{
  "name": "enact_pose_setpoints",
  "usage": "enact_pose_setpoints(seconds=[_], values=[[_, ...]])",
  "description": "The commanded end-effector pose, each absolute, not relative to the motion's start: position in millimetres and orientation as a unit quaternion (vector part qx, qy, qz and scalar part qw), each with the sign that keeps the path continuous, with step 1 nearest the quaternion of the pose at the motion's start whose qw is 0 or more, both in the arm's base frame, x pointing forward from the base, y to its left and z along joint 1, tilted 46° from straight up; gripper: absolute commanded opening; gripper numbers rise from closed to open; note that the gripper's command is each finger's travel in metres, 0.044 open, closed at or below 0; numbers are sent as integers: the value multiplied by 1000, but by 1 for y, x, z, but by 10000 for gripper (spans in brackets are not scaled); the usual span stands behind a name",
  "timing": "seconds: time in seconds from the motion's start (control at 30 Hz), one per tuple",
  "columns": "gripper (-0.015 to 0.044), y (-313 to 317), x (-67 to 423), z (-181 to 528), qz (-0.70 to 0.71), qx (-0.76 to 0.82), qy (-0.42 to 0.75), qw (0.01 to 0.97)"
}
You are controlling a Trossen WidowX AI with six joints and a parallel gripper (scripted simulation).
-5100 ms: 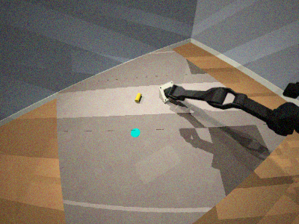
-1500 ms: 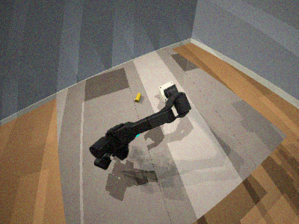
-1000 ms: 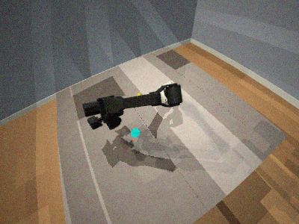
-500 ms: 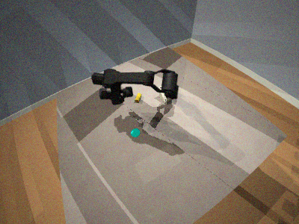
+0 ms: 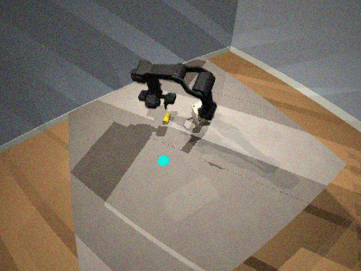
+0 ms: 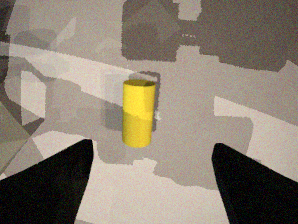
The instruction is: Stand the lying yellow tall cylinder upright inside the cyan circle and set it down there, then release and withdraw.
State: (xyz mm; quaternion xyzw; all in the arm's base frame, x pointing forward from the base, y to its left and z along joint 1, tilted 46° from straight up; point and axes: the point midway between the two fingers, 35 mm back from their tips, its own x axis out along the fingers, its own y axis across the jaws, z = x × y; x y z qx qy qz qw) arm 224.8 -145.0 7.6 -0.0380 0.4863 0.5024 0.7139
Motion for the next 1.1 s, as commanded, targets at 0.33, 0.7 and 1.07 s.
enact_pose_setpoints(seconds=[0.33,0.7,1.07], values=[[309,-71,218,-65,508,-18,488,710],[152,-64,217,-70,508,-18,488,709],[105,-75,219,-62,508,-18,488,710]])
